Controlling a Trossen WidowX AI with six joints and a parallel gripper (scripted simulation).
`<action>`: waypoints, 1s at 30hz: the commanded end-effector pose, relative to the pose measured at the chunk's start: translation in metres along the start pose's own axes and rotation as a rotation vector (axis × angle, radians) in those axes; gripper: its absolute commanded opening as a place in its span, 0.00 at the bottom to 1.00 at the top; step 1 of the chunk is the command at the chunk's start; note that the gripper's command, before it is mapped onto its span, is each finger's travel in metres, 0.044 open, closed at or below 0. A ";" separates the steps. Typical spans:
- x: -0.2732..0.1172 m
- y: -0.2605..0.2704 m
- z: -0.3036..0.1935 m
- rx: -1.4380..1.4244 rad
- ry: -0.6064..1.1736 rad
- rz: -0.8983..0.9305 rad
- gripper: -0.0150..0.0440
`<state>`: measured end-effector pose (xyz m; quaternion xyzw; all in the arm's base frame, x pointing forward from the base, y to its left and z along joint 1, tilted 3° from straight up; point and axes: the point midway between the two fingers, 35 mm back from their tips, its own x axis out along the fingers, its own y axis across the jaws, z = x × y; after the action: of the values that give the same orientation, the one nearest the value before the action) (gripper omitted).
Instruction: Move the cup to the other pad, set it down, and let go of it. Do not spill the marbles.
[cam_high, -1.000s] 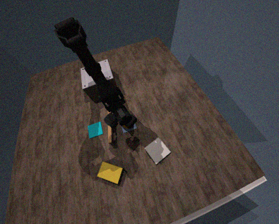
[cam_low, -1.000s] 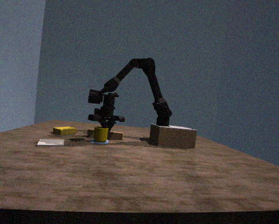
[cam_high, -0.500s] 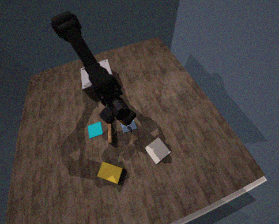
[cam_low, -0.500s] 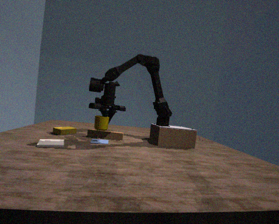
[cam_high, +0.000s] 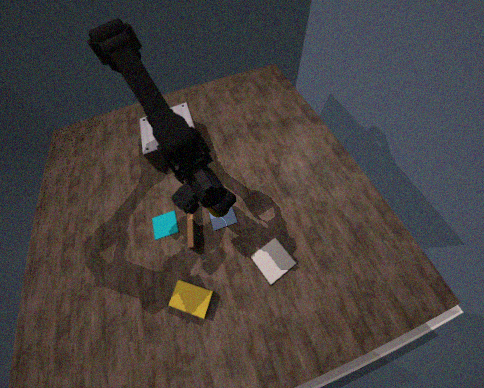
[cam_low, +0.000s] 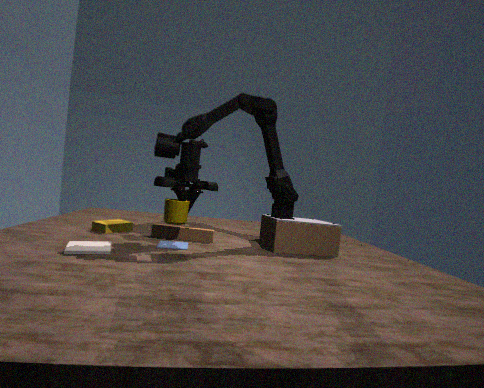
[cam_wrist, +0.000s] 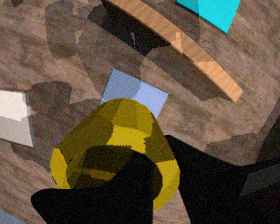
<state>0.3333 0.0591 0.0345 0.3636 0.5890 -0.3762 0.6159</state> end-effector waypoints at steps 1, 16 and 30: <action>0.000 0.000 0.000 0.000 0.000 0.001 0.25; -0.001 -0.018 0.023 0.003 -0.005 -0.005 0.25; -0.003 -0.040 0.050 0.003 -0.008 -0.009 0.25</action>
<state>0.3225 0.0042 0.0395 0.3631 0.5876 -0.3798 0.6153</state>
